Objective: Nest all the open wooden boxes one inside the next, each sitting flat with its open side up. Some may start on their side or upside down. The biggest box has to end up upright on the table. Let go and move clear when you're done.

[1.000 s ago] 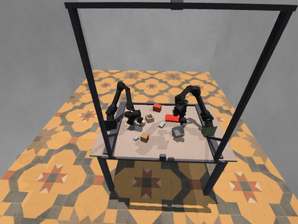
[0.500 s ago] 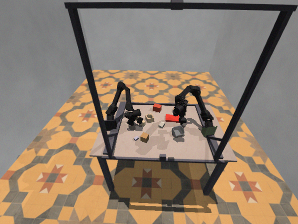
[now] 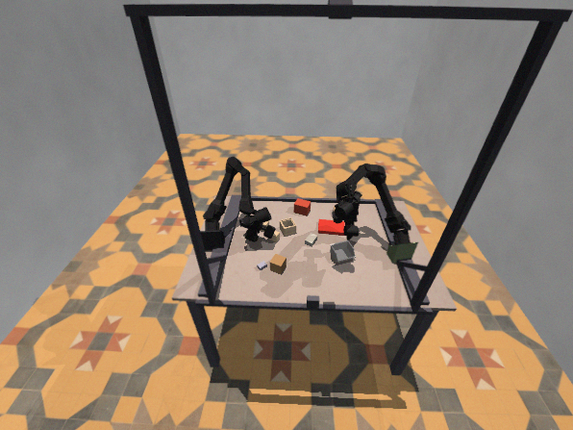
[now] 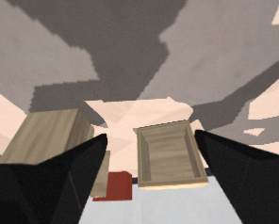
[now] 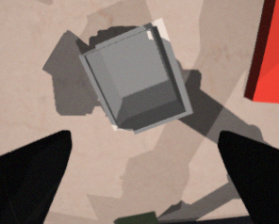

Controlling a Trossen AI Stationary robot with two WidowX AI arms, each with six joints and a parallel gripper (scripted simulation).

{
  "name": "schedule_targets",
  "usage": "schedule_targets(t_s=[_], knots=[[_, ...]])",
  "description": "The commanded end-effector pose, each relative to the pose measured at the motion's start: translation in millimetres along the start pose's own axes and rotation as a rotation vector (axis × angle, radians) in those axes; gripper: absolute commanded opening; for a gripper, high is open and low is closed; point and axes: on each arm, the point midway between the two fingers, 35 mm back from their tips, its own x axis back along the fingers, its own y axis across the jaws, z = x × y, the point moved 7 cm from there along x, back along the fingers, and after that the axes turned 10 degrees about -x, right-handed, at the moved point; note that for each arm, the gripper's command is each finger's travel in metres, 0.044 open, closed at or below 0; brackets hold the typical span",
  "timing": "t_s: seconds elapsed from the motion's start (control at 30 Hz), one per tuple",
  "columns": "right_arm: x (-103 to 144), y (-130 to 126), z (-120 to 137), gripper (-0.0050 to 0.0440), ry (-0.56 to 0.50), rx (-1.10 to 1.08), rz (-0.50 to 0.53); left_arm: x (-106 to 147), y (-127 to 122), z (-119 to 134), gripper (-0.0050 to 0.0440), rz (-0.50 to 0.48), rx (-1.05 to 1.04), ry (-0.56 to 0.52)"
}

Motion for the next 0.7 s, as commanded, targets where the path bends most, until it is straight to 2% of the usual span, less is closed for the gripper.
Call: schedule_targets(t_s=[0.0,0.33,0.67], knots=[[3,0,-1,0.04,-0.008,-0.01,-0.006,-2,-1,-1,0.04,-0.008,-0.004,0.008],[3,0,-1,0.04,-0.008,-0.01,-0.006,-4,-2,-1,0.04,-0.008,-0.004,0.013],[3,0,-1,0.04,-0.008,-0.01,-0.006,-12,-1,24,0.04,0.02,0.145,-0.038]])
